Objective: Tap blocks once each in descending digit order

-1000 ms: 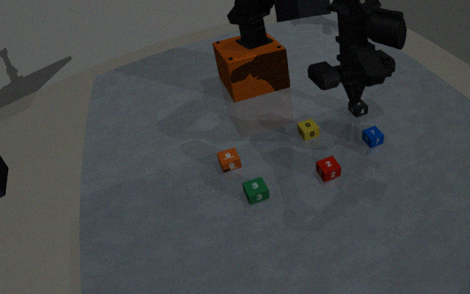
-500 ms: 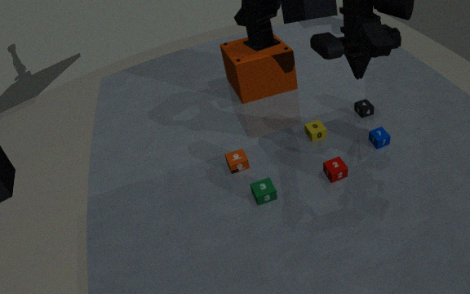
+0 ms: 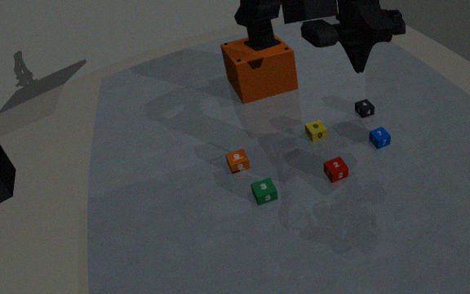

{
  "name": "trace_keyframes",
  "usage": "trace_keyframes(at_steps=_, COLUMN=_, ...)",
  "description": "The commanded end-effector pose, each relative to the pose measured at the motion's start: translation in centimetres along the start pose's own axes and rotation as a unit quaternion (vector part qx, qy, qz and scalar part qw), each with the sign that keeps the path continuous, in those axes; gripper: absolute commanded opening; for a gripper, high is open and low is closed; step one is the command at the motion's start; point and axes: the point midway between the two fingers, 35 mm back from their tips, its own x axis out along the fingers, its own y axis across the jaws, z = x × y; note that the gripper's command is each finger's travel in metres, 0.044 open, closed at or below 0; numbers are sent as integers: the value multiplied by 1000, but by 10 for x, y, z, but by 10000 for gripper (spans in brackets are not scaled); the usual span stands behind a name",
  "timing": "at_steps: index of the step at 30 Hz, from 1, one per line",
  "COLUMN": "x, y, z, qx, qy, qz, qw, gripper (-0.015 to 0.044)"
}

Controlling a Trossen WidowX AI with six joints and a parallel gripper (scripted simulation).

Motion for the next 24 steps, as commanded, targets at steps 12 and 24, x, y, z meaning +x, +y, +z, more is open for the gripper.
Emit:
trace_keyframes(at_steps=12, x=2, y=-184, z=81, qx=-11, qy=10, qz=-11, qw=1000, gripper=20)
trace_keyframes(at_steps=24, x=55, y=-218, z=83, qx=-14, qy=12, qz=-10, qw=1000, gripper=20)
